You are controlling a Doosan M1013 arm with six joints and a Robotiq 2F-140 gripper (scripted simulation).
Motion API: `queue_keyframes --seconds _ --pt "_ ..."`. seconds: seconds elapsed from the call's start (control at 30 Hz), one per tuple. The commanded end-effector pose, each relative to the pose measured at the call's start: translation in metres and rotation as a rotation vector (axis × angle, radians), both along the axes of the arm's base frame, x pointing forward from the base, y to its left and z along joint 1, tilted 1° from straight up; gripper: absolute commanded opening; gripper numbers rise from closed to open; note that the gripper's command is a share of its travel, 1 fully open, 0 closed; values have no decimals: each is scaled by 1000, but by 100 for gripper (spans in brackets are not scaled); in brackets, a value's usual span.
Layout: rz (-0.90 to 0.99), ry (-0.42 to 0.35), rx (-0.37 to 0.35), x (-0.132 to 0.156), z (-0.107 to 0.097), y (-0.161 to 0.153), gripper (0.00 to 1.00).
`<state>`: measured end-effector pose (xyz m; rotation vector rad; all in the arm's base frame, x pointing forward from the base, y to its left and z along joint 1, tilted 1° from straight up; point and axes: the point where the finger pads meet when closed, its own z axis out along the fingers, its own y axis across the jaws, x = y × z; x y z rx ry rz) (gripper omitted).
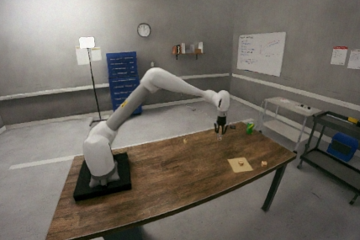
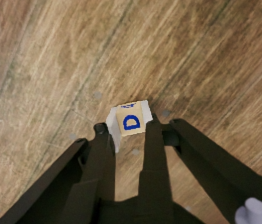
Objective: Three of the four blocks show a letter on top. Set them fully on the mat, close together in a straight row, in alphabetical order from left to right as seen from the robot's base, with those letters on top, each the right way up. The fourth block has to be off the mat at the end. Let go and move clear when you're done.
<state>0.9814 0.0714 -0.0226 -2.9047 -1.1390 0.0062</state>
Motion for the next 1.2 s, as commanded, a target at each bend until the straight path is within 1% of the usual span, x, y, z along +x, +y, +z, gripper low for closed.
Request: queue_keyframes --seconds 0.0,0.2,0.3,0.37,0.47,0.53,0.73,0.87,0.97,1.17 --pt "0 -1 1 0 1 0 24" --pt "0 -1 1 0 1 0 24" --pt "0 -1 1 0 4 0 24" --pt "0 -1 1 0 11 0 24" --pt "0 -1 1 1 29 0 24" --pt "0 -1 1 1 29 0 24" --pt "0 -1 1 1 74 -1 24" --pt "0 -1 1 1 95 -2 24" --pt "0 -1 1 1 100 -2 24" --pt "0 -1 1 1 101 -2 24"
